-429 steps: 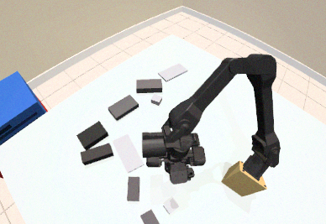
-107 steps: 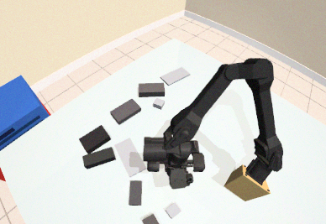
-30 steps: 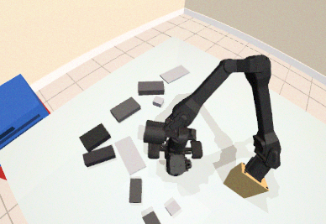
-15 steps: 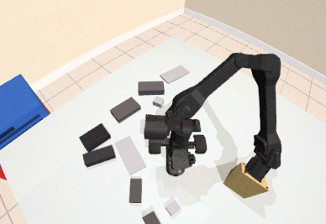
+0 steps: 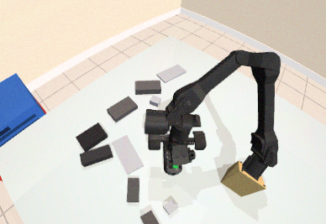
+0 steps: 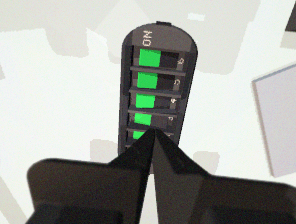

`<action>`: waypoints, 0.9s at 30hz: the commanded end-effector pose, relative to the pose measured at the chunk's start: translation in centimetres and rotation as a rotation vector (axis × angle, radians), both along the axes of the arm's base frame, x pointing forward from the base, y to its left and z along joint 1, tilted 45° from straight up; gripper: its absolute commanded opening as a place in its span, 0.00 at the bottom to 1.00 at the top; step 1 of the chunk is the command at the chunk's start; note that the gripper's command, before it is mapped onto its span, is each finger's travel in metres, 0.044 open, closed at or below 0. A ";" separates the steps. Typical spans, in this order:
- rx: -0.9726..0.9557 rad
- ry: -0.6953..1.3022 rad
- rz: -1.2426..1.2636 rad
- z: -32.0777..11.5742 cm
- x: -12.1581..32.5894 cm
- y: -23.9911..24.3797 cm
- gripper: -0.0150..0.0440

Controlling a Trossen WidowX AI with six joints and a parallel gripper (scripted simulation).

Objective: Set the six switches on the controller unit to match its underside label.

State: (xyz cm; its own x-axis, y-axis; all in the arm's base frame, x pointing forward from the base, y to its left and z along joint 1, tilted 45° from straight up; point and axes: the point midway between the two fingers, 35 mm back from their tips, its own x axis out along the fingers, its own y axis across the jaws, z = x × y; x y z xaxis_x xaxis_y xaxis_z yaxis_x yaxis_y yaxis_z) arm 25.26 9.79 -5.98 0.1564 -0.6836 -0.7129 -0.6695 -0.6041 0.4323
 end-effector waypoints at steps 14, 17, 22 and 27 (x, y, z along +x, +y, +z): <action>-0.003 0.004 0.005 0.1 0.0 0.0 0.25; -0.003 0.004 0.005 0.1 0.0 0.0 0.25; -0.004 0.004 0.005 0.1 -0.5 -1.0 0.25; -0.006 0.005 0.005 0.0 -2.3 -4.4 0.25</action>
